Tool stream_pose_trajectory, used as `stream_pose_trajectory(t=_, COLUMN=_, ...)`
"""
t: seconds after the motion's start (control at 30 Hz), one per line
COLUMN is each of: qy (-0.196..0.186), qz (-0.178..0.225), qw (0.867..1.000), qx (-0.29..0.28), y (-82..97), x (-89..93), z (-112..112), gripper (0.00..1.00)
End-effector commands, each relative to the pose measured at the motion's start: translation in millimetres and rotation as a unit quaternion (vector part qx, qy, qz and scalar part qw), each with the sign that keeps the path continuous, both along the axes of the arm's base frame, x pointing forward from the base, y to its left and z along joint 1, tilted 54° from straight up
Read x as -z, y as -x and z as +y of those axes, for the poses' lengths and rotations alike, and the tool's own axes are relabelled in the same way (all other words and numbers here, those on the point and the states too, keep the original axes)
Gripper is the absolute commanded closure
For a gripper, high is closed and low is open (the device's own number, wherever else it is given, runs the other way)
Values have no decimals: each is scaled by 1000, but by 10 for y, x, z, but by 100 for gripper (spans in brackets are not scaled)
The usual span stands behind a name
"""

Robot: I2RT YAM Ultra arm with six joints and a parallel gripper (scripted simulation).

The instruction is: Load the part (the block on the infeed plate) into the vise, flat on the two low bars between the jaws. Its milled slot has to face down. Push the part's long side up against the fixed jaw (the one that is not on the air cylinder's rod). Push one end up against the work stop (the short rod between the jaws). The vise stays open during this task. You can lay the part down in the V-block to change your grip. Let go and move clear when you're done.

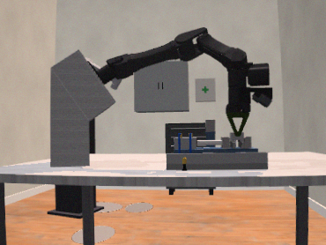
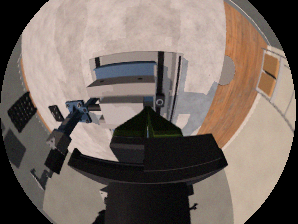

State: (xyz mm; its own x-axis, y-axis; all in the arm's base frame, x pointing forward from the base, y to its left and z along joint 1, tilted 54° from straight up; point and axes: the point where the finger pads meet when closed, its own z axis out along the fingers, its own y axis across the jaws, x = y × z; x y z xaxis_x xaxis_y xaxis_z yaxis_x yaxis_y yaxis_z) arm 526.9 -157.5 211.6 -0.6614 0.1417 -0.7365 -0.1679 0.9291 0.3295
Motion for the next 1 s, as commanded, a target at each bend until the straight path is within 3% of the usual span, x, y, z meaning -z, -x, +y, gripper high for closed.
stream_pose_trajectory(t=0.0, qy=4, qz=-15, qw=1000, qx=7, y=63, x=-171, z=-34, gripper=100)
stream_pose_trajectory(t=0.03, qy=10, qz=-25, qw=1000, qx=6, y=45, x=-283, z=-46, gripper=100)
stream_pose_trajectory(t=0.27, qy=4, qz=-15, qw=1000, qx=6, y=66, x=-175, z=-15, gripper=100)
stream_pose_trajectory(t=0.97, qy=2, qz=-13, qw=1000, qx=4, y=72, x=-178, z=31, gripper=100)
